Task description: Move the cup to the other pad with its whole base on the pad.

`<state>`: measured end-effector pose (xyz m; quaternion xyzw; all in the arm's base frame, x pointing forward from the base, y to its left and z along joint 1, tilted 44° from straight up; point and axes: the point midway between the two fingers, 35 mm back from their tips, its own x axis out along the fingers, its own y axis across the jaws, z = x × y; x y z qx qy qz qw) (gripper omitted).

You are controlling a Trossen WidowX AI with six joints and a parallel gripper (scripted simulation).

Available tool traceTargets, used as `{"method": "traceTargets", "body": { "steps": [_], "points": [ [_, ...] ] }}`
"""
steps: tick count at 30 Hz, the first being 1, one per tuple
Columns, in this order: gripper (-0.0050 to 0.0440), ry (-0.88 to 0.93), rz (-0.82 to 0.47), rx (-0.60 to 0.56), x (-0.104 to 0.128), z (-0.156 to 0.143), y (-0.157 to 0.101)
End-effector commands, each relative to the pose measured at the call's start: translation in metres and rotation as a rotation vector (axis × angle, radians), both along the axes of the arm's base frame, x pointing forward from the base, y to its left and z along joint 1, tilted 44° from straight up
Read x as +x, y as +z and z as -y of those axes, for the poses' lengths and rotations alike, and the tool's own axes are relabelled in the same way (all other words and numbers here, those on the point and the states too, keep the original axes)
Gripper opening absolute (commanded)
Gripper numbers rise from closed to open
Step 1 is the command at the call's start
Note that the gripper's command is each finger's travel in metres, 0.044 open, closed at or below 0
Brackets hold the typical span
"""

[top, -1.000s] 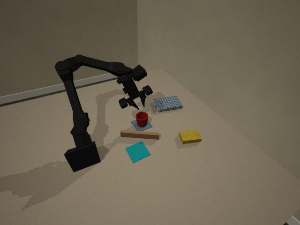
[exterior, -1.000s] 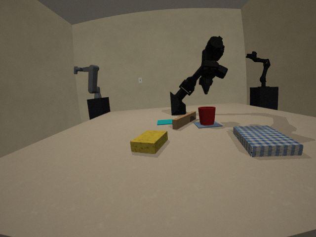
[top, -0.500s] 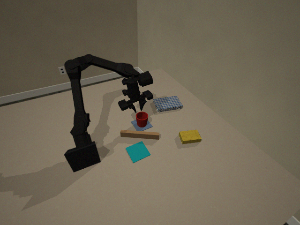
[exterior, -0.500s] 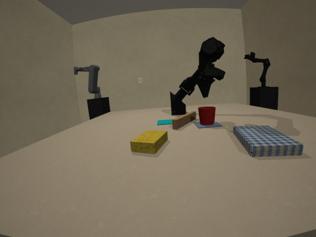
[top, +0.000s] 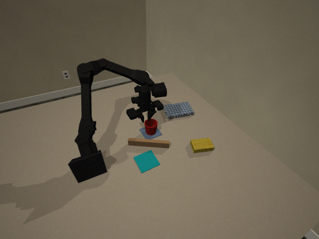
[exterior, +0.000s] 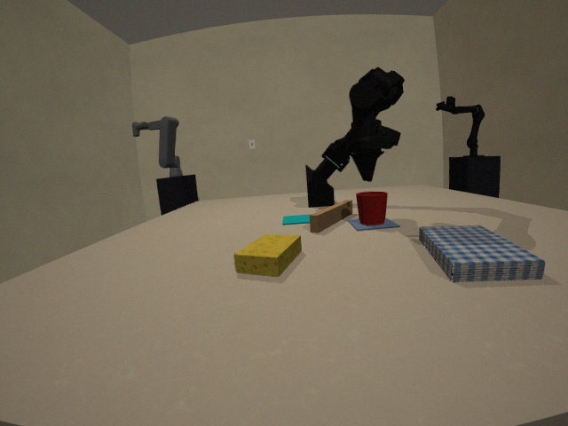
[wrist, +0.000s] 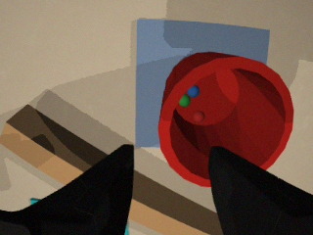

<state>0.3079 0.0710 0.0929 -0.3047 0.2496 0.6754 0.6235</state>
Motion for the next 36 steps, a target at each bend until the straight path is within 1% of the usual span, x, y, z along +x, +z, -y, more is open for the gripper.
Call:
{"method": "traceTargets", "body": {
  "steps": [1,36],
  "points": [
    [0.0148,0.006,-0.006,0.009,0.001,-0.001,-0.002],
    [0.0148,0.006,-0.006,0.007,0.0,-0.035,-0.038]
  ]
}}
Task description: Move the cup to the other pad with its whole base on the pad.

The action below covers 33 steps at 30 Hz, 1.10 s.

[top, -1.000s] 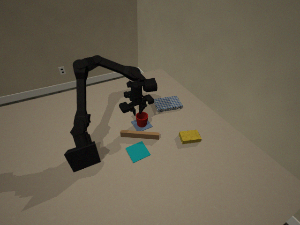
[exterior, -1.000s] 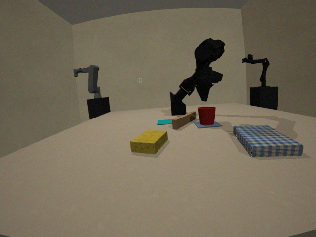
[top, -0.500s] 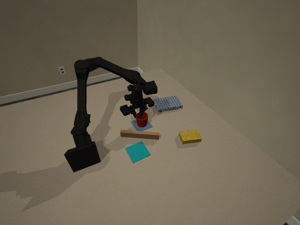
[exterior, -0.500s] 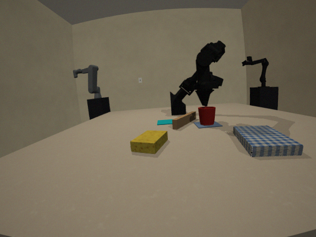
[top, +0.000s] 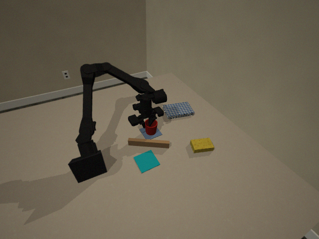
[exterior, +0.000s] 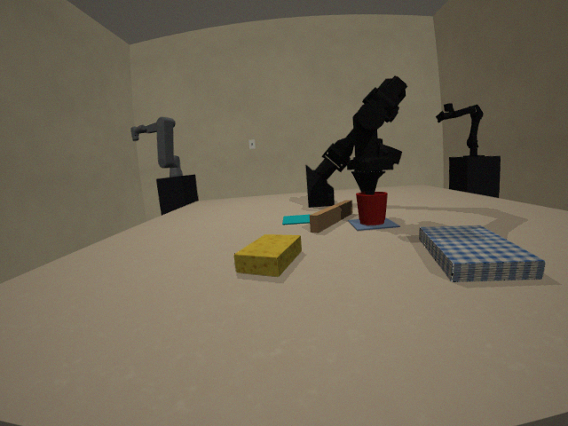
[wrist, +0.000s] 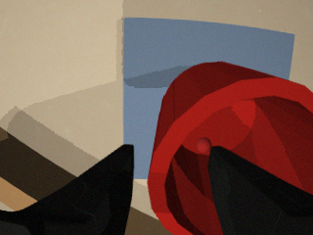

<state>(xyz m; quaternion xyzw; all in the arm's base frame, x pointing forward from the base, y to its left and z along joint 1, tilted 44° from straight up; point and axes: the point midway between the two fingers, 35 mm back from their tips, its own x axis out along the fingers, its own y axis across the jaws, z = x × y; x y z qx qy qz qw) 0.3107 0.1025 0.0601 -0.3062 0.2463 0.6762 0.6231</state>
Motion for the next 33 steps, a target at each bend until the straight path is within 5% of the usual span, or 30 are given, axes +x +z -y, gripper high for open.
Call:
{"method": "traceTargets", "body": {
  "steps": [1,19,33],
  "points": [
    [0.0148,0.002,-0.012,0.004,-0.003,-0.005,-0.006],
    [0.0148,0.002,-0.012,0.006,-0.005,-0.015,-0.016],
    [0.0044,0.003,-0.005,0.002,-0.004,-0.014,-0.014]
  ]
}}
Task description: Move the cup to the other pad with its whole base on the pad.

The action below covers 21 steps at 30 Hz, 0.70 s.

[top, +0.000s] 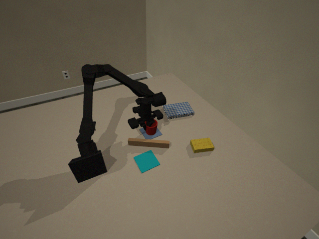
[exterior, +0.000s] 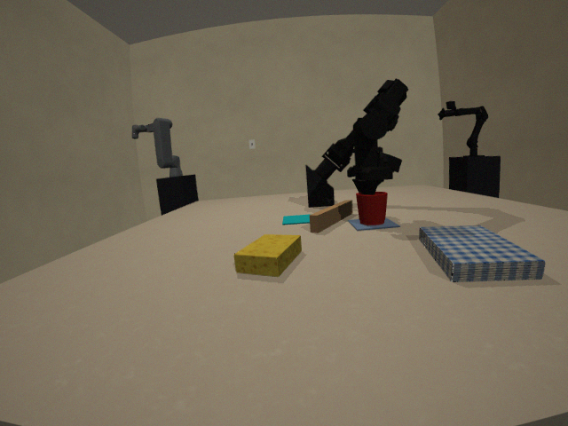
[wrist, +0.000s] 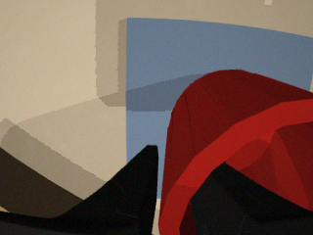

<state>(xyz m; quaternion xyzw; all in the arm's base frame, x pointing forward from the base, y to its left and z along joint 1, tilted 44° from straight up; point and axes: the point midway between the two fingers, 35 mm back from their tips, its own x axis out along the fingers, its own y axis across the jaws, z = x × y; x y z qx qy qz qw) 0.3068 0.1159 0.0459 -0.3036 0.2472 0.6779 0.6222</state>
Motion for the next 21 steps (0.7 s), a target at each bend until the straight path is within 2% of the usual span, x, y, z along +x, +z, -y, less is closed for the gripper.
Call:
{"method": "traceTargets", "body": {
  "steps": [1,8,21],
  "points": [
    [0.0044,0.002,0.002,0.0,0.0,0.0,0.0],
    [0.0,0.002,0.002,0.0,0.0,0.0,0.0],
    [0.0,0.001,-0.001,-0.001,0.003,0.019,0.018]
  ]
}}
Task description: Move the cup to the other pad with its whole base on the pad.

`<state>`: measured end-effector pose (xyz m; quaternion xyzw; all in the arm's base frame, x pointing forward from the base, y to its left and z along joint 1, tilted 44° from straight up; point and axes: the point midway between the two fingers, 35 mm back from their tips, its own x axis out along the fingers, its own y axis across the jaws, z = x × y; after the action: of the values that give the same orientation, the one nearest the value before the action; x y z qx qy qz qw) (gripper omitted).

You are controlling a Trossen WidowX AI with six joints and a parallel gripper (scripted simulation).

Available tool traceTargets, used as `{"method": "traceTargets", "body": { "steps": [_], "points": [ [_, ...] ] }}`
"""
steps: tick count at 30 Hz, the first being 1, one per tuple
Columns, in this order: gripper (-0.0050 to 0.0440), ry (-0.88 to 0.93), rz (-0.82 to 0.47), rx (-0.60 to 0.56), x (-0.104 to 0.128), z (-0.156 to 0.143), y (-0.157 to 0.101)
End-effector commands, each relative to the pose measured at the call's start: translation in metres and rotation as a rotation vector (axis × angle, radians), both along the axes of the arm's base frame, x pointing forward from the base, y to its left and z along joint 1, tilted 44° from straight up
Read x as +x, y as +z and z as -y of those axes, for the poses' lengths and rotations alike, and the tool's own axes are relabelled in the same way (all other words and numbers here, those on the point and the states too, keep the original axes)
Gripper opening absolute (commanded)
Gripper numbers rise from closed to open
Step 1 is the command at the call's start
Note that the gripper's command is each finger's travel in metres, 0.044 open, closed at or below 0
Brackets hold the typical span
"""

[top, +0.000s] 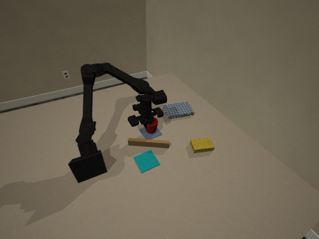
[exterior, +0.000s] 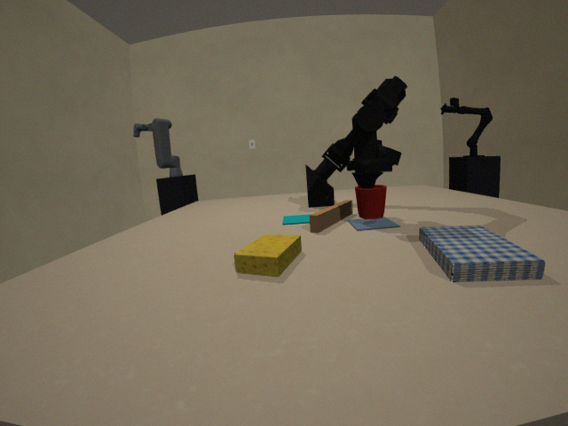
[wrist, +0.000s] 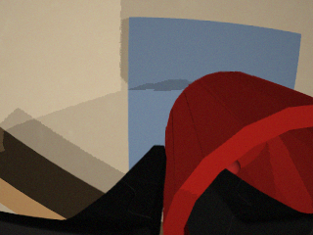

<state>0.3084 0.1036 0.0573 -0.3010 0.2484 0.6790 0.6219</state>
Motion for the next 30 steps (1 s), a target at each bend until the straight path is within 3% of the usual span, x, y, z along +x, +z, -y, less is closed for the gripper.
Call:
{"method": "traceTargets", "body": {
  "steps": [1,12,30],
  "points": [
    [0.0,0.001,0.004,-0.003,0.002,0.01,0.009],
    [0.0,0.001,0.0,0.002,0.003,0.034,0.033],
    [0.0,-0.005,0.0,0.005,0.004,0.033,0.031]
  ]
}}
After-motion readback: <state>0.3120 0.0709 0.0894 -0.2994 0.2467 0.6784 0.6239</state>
